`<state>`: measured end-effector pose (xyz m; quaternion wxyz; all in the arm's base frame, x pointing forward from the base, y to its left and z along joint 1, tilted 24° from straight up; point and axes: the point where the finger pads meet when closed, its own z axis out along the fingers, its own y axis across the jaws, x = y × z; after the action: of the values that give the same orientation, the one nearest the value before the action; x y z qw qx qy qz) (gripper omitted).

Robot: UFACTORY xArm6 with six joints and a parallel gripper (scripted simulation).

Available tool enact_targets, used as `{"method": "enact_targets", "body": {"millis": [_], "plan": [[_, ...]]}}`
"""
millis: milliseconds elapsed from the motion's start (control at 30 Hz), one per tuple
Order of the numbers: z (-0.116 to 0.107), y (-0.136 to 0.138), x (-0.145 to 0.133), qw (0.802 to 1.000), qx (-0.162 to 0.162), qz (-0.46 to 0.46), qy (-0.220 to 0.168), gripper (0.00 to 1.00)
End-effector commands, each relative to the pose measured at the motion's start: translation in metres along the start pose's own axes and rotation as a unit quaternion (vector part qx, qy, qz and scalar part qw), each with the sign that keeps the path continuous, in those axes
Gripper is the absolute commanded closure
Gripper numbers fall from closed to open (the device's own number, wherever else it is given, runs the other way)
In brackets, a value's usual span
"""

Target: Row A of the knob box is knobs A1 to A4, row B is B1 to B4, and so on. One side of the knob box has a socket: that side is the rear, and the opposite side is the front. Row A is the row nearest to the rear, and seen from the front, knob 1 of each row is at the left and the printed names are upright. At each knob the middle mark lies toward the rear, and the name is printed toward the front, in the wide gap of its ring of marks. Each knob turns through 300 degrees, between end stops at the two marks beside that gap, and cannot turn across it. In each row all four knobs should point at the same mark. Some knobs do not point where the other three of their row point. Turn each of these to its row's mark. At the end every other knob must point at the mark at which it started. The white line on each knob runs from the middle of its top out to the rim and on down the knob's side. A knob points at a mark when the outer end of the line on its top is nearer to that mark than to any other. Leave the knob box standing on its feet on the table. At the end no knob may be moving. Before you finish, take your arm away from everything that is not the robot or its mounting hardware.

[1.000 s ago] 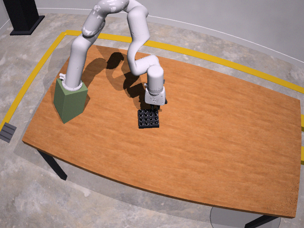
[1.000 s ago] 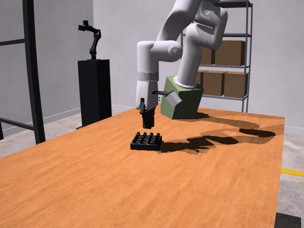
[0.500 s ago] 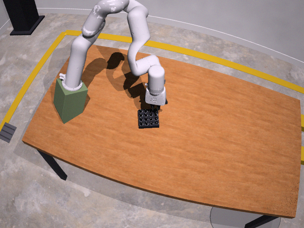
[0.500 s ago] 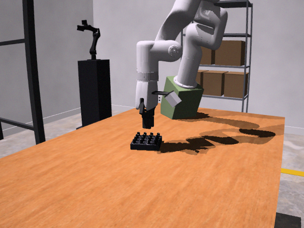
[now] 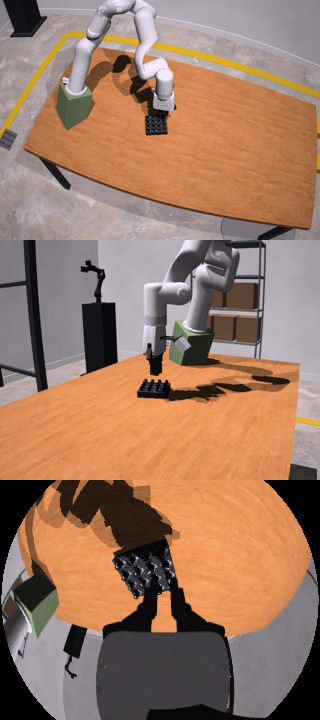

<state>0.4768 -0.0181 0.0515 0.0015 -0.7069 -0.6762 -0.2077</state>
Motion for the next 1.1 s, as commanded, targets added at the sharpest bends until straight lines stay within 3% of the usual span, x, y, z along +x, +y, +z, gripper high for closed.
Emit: {"method": "enact_targets", "body": {"millis": [0,1067], "plan": [[-0.001,0.001,0.0,1.0,-0.002,0.0,0.0,0.81],[0.026,0.003,0.001,1.0,-0.001,0.0,0.001,0.81]]}}
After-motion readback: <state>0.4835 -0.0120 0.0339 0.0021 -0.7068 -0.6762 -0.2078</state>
